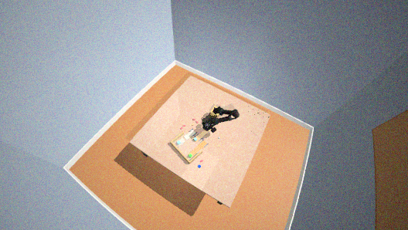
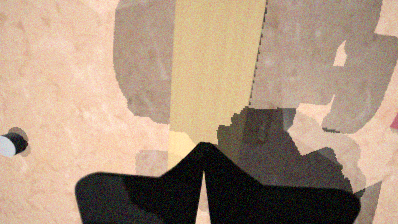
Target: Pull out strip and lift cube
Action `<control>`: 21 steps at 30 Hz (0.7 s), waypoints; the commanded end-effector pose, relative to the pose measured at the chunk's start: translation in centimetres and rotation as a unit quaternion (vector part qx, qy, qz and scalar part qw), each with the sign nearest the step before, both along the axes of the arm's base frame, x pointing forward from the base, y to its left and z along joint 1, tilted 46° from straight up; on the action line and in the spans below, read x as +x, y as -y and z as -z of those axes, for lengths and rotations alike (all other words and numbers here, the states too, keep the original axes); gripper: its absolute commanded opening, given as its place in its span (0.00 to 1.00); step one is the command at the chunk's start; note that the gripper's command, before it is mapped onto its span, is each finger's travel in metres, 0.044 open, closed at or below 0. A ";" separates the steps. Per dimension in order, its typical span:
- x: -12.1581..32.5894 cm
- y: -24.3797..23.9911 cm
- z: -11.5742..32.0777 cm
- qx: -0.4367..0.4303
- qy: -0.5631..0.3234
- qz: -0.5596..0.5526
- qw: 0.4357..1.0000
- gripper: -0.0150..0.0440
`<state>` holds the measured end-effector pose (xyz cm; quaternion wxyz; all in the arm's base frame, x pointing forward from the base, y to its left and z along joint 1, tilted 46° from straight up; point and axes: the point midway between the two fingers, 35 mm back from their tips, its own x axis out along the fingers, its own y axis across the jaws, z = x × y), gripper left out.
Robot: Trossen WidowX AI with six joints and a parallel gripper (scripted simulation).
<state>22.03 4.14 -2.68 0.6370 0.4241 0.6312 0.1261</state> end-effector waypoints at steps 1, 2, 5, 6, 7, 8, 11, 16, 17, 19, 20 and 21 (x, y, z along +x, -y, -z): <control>-0.8 -0.6 0.2 0.005 -0.012 -0.005 1.000 0.25; -0.8 -0.6 0.2 0.005 -0.012 -0.005 1.000 0.25; -0.8 -0.6 0.2 0.005 -0.012 -0.005 1.000 0.25; -0.8 -0.6 0.2 0.005 -0.012 -0.005 1.000 0.25; -0.8 -0.6 0.2 0.005 -0.012 -0.005 1.000 0.25; -0.8 -0.6 0.2 0.005 -0.012 -0.005 1.000 0.25; -0.8 -0.6 0.2 0.005 -0.012 -0.005 1.000 0.25; -0.8 -0.6 0.2 0.005 -0.012 -0.005 1.000 0.25; 0.0 0.1 -0.1 0.000 -0.001 0.000 1.000 0.25; -0.1 1.1 -0.9 0.000 -0.005 -0.002 1.000 0.25; -0.2 1.9 -1.7 0.001 -0.008 -0.003 1.000 0.25; -0.4 2.5 -2.3 0.003 -0.010 -0.004 1.000 0.25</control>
